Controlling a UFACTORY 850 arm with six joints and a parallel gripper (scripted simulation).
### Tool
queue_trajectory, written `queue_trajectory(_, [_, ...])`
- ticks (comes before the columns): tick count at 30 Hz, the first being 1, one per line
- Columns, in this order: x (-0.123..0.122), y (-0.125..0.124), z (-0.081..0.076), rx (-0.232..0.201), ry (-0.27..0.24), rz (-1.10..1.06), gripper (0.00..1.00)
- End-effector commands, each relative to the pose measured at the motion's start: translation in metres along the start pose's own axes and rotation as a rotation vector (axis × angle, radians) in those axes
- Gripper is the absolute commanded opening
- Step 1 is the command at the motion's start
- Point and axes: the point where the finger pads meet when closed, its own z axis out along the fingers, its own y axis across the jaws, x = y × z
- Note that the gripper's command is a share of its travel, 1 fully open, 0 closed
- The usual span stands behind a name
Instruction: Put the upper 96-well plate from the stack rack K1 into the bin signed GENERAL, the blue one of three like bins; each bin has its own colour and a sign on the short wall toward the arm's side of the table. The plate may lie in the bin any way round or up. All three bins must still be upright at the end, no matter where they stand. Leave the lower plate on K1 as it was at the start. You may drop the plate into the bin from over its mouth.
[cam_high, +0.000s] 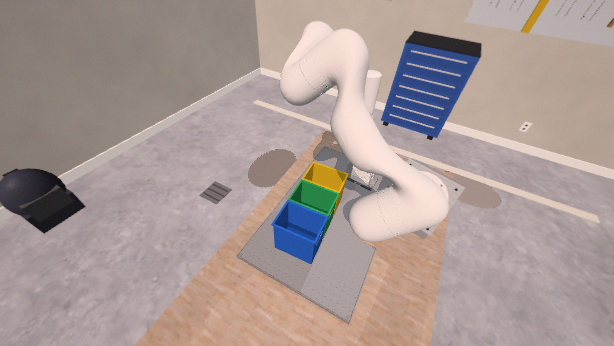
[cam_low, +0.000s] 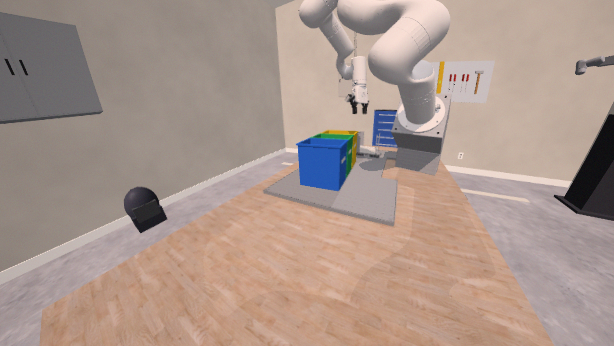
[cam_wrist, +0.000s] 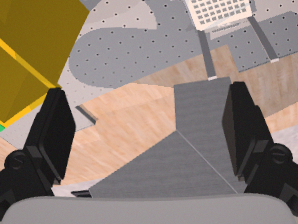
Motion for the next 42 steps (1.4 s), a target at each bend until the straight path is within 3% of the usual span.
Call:
queue_trajectory(1, [-0.001, 0.016, 0.002, -0.005, 0.025, -0.077, 1.00])
queue_trajectory(21, [-0.013, 0.076, 0.018, -0.052, 0.083, -0.392, 1.00])
queue_trajectory(37, [-0.013, 0.076, 0.018, -0.052, 0.083, -0.392, 1.00])
queue_trajectory(42, [-0.012, 0.077, 0.026, -0.052, 0.083, -0.392, 1.00])
